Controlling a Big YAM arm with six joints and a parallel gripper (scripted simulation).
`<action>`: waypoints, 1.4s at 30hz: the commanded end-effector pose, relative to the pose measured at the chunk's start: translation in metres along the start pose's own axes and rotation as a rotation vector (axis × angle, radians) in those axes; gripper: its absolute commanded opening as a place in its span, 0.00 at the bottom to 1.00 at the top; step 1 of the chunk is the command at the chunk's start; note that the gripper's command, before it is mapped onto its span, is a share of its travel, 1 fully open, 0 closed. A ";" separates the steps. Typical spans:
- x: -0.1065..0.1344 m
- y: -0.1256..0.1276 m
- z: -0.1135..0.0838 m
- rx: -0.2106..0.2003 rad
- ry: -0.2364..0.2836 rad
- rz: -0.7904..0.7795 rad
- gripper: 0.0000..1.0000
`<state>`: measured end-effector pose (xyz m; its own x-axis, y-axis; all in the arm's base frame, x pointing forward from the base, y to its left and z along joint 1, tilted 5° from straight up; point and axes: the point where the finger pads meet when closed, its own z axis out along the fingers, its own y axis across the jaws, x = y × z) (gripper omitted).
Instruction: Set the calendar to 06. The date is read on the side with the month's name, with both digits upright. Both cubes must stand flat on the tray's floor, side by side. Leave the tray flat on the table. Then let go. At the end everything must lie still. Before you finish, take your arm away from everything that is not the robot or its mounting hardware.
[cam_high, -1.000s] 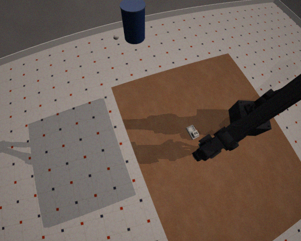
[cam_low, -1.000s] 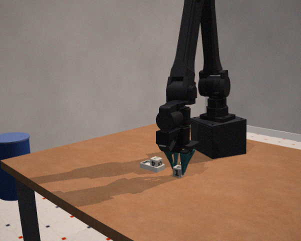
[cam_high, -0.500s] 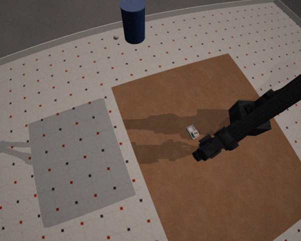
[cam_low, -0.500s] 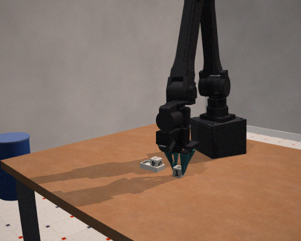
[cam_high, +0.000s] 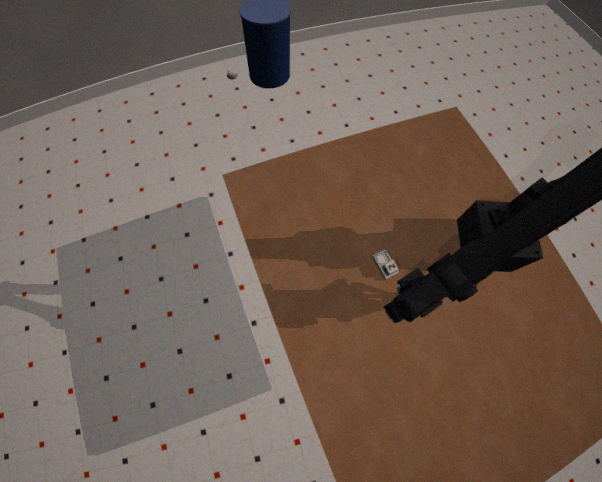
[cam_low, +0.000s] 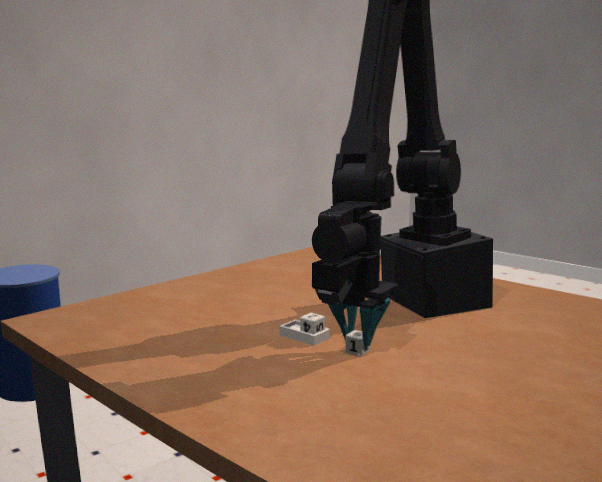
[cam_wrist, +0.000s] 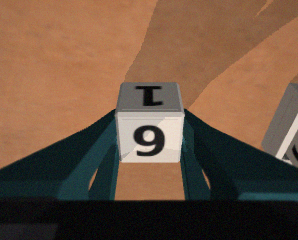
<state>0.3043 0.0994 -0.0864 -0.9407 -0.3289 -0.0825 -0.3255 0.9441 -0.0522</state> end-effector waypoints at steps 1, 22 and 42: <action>-0.005 -0.005 0.004 0.001 -0.009 0.001 0.26; -0.005 -0.005 0.004 0.001 -0.009 0.001 0.30; -0.005 -0.005 0.004 0.001 -0.009 0.001 0.45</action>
<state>0.3043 0.0994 -0.0864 -0.9407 -0.3290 -0.0825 -0.3256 0.9441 -0.0522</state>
